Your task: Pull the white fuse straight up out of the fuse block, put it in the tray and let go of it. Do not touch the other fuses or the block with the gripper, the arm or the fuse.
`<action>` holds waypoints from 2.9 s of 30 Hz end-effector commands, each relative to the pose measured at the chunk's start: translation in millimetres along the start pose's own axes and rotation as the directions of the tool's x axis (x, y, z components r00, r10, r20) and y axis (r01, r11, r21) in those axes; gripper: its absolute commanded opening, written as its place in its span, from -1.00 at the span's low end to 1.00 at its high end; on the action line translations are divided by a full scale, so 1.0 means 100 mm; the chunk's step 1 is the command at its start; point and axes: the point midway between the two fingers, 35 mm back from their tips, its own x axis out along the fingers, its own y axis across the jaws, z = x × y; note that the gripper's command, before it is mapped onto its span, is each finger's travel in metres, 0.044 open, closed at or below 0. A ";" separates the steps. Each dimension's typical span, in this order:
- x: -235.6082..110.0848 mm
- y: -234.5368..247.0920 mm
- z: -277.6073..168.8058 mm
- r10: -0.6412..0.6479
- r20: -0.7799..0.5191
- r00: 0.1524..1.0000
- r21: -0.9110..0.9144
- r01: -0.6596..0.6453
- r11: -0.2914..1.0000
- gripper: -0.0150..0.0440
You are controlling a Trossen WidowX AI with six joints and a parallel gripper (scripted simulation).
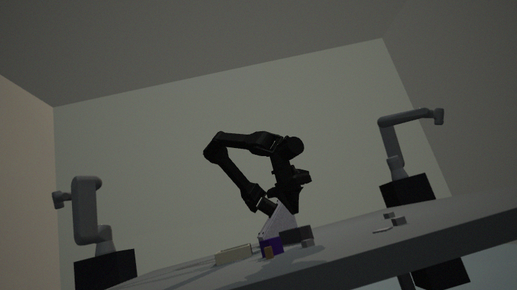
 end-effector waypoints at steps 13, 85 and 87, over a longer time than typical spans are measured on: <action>0.15 0.10 0.03 0.036 0.008 0.999 -0.032 -0.036 0.999 -0.24; 0.45 0.15 0.03 0.036 0.011 0.999 -0.028 -0.036 0.999 -0.49; 0.44 0.15 0.03 0.036 0.011 0.999 -0.028 -0.036 0.999 -0.49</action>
